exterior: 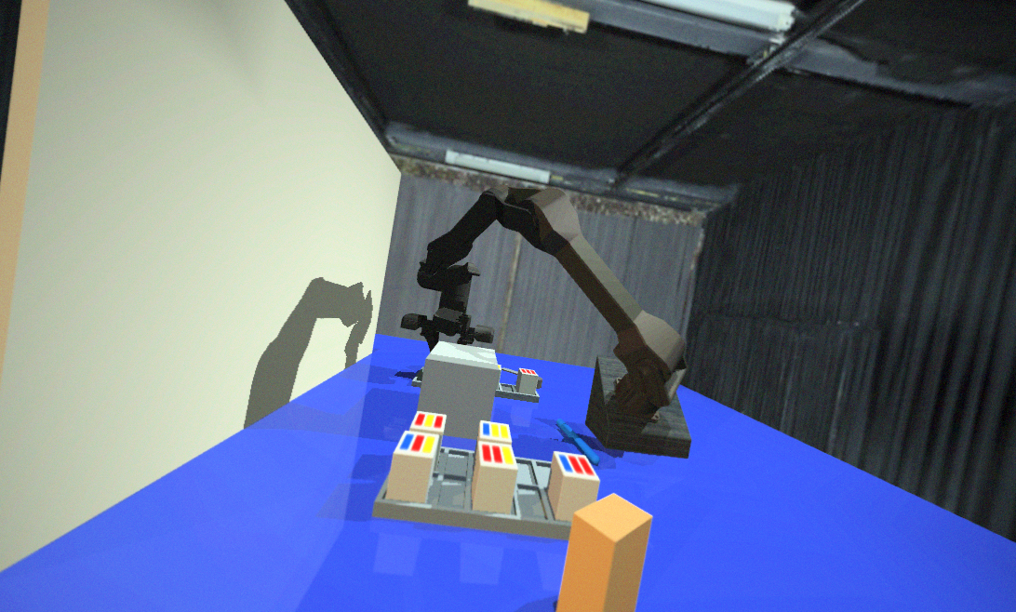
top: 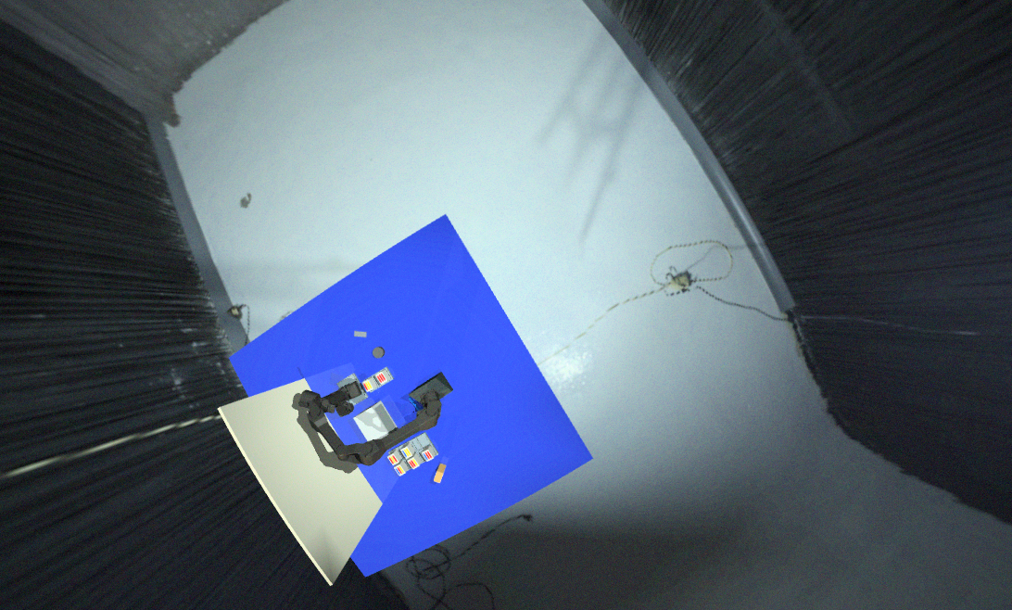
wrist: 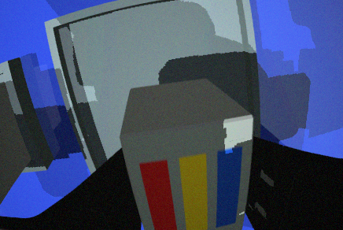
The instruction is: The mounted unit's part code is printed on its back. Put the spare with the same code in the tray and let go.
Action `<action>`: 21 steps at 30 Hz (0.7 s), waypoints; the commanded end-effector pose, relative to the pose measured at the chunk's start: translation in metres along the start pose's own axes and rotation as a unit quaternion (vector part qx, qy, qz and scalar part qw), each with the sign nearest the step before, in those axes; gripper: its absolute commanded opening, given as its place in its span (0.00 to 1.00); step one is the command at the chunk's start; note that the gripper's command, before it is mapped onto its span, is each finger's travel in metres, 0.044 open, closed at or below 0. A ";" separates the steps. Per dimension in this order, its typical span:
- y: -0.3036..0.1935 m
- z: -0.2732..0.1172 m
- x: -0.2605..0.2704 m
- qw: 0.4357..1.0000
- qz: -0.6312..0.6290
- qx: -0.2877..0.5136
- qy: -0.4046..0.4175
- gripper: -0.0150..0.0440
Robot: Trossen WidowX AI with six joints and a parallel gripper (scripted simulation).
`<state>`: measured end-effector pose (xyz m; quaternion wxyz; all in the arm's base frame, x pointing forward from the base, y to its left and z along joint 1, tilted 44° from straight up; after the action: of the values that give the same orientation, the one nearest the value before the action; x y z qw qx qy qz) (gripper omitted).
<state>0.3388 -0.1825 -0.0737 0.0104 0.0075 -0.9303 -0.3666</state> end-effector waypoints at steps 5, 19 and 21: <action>0.000 0.002 0.000 1.000 0.000 0.000 0.000 0.34; 0.000 0.002 0.000 1.000 0.000 0.000 0.000 0.97; -0.001 -0.008 -0.001 1.000 0.001 0.000 0.000 1.00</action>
<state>0.3383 -0.1816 -0.0739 0.0134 0.0055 -0.9294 -0.3688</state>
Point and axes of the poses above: the point midway between the two fingers, 35 mm back from their tips, its own z axis out along the fingers, its own x axis across the jaws, y = z × x, the point moved 9 cm from there along -z, back along the fingers, and after that the axes turned 3 degrees about -z, right-handed, at the moved point
